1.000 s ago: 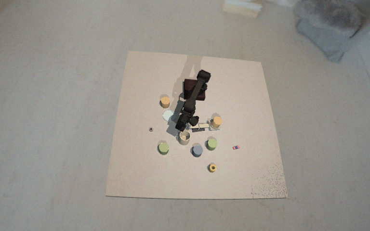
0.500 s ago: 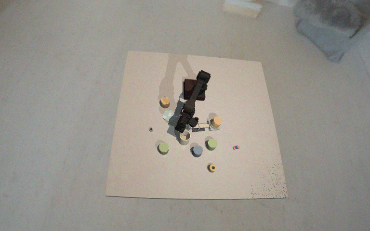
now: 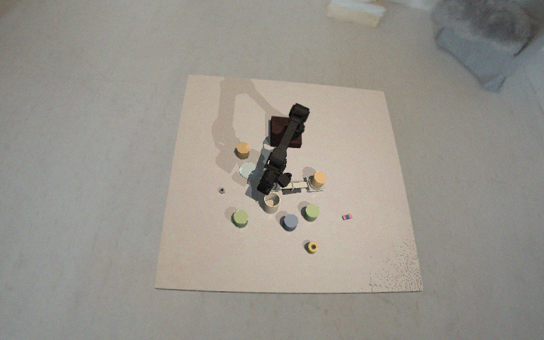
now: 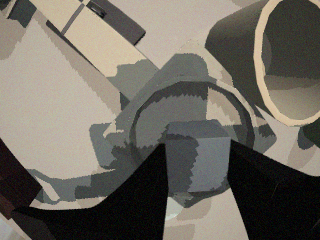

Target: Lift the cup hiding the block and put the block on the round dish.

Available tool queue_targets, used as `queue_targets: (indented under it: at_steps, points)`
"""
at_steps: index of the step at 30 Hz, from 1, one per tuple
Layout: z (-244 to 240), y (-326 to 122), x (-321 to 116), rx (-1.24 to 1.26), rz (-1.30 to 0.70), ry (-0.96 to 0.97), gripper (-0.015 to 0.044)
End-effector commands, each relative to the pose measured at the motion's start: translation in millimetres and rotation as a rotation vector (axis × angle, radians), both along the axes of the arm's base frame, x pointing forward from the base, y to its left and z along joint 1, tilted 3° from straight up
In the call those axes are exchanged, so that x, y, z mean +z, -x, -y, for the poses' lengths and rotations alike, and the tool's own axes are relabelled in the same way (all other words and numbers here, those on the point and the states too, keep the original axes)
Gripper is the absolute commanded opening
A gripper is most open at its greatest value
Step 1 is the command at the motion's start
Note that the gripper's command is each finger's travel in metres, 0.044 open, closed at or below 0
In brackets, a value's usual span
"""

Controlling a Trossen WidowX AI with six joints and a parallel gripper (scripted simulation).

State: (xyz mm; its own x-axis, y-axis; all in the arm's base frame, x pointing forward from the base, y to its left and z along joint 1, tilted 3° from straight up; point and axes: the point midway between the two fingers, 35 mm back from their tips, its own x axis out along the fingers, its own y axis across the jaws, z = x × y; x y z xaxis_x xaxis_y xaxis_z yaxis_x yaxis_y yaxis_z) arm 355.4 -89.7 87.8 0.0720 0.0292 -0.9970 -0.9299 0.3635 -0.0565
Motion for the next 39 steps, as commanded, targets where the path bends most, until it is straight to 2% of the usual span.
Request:
queue_targets:
  at_steps: [1, 19, 39]
  points:
    - [3, -2, 13, -0.017, 0.007, 0.008, 0.0]
    - [2, 6, 90, 0.022, -0.005, 0.0, 0.0]
    - [46, 25, 56, 0.018, -0.007, 0.003, 0.0]
